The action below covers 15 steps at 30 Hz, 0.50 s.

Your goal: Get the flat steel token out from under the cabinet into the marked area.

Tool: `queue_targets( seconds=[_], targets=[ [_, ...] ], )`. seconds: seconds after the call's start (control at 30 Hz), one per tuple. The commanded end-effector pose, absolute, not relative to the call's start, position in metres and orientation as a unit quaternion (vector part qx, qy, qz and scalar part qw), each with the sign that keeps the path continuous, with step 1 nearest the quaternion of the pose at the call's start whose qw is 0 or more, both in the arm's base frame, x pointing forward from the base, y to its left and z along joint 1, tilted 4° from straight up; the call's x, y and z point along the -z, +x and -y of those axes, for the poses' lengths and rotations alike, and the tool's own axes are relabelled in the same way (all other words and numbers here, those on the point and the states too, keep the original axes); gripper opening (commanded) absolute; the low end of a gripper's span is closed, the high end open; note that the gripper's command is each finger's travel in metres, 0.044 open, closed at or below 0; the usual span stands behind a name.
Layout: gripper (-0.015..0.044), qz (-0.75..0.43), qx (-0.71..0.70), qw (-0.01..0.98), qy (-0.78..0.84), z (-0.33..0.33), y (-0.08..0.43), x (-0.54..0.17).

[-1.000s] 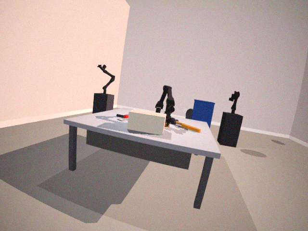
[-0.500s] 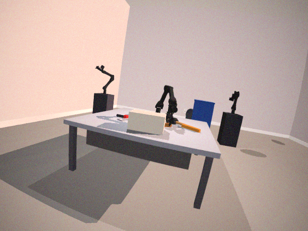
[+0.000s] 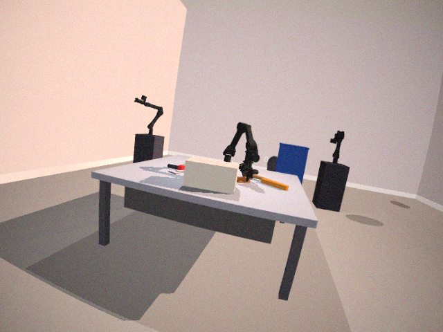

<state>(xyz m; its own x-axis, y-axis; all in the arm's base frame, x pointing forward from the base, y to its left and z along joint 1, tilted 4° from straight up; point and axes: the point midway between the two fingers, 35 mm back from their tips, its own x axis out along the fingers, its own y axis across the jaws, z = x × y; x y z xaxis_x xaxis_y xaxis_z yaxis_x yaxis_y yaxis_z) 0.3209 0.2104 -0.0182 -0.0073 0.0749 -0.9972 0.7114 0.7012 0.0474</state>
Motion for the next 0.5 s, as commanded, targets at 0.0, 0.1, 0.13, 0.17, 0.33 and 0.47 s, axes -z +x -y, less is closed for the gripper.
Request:
queue_targets(
  seconds=[0.0,0.1,0.13,0.17,0.33,0.47],
  targets=[
    [0.0000,-0.665,0.249,0.639,0.294,-0.217,0.313,0.019],
    [0.0000,-0.665,0.249,0.639,0.294,-0.221,0.310,0.018],
    [0.0000,-0.665,0.249,0.639,0.294,-0.223,0.309,0.018],
    [0.0000,-0.666,0.249,0.639,0.294,-0.224,0.307,0.018],
    [0.0000,-0.666,0.249,0.639,0.294,-0.231,0.302,0.018],
    [0.0000,-0.666,0.249,0.639,0.295,-0.231,0.302,0.017]
  ],
)
